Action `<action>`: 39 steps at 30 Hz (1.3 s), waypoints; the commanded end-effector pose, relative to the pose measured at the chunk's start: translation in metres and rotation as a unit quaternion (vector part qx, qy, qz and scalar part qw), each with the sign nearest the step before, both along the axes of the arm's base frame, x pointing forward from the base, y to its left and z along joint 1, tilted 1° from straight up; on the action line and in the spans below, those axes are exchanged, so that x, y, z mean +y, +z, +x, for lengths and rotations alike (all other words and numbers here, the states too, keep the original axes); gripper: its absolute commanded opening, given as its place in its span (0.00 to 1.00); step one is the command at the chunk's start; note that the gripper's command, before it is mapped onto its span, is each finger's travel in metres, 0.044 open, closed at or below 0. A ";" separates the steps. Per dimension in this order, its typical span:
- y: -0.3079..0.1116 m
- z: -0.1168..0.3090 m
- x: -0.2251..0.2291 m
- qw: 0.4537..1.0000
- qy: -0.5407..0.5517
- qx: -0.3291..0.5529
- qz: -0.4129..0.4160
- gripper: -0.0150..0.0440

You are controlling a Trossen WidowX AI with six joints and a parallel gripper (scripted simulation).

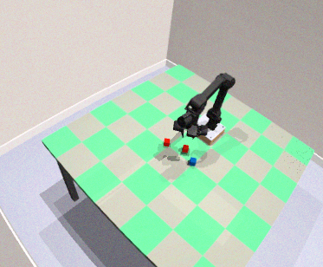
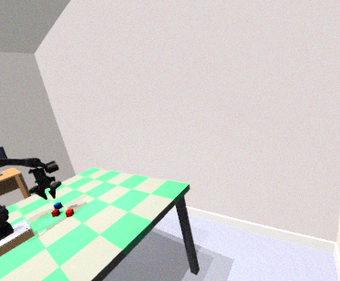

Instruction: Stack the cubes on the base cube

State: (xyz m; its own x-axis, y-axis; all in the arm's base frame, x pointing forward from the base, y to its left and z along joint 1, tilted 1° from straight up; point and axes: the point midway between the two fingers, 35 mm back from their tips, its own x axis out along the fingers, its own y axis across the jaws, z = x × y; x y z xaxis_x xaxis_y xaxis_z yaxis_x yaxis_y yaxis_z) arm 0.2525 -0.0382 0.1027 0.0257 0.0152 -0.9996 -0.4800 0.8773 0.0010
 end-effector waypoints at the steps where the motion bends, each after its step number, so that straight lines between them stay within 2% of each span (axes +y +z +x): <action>1: -0.030 -0.003 0.001 1.000 0.006 0.008 -0.001 0.70; 4: -0.051 -0.004 0.002 1.000 0.006 0.008 0.000 0.70; 39: -0.099 -0.004 0.003 1.000 0.005 0.009 0.000 0.70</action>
